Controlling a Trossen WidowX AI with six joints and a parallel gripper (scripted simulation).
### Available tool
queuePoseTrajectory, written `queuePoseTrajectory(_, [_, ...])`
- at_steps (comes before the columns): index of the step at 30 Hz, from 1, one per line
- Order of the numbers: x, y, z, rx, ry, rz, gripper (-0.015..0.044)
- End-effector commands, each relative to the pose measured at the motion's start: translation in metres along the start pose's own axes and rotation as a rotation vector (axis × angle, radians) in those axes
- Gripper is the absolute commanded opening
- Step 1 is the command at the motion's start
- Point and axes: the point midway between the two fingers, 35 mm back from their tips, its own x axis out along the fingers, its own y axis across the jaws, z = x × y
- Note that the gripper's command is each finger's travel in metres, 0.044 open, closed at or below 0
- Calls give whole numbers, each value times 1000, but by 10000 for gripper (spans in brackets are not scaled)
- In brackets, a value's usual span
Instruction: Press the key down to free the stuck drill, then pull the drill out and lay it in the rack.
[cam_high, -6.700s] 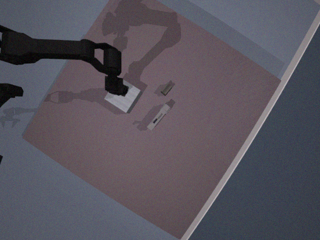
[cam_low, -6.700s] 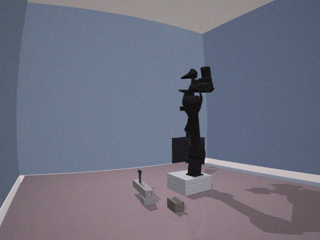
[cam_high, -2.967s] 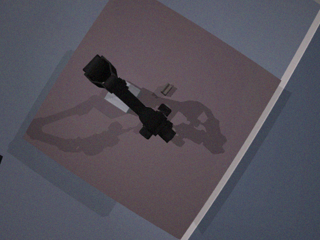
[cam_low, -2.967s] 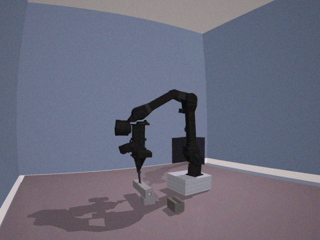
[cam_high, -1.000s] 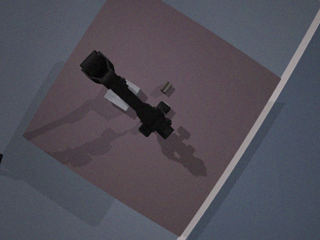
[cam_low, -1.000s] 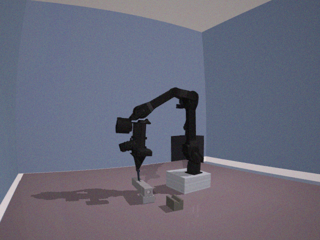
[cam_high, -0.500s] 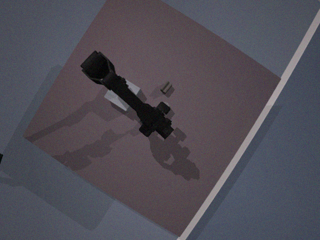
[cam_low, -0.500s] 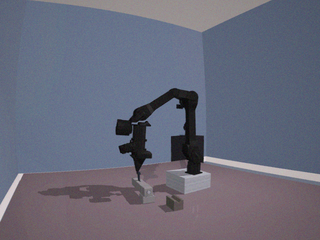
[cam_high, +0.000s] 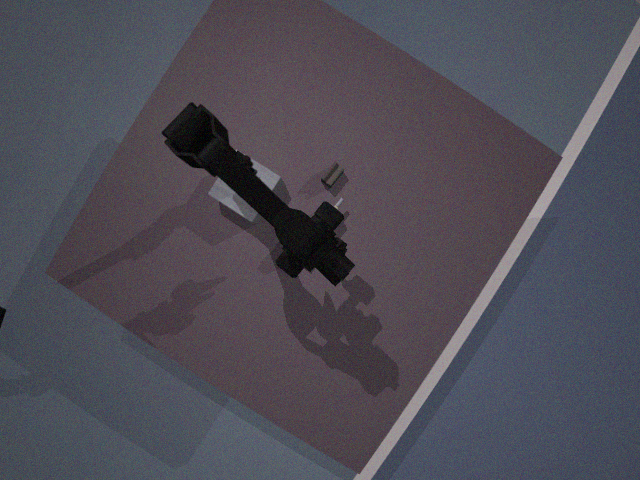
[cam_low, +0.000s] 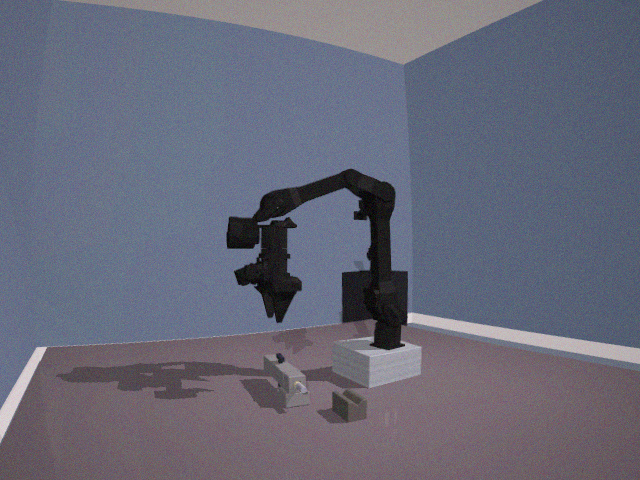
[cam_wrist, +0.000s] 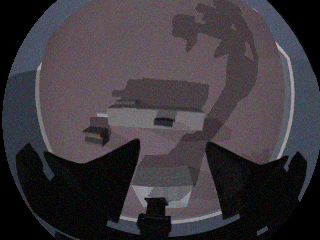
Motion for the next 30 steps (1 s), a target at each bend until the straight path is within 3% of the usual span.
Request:
queuePoseTrajectory(1, [8, 9, 3, -93, 1, 1, 420])
queuePoseTrajectory(7, [55, 92, 11, -896, 4, 11, 440])
queuePoseTrajectory(15, [94, 159, -6, -1545, 3, 21, 440])
queuePoseTrajectory(30, [96, 161, -7, -1570, 3, 22, 440])
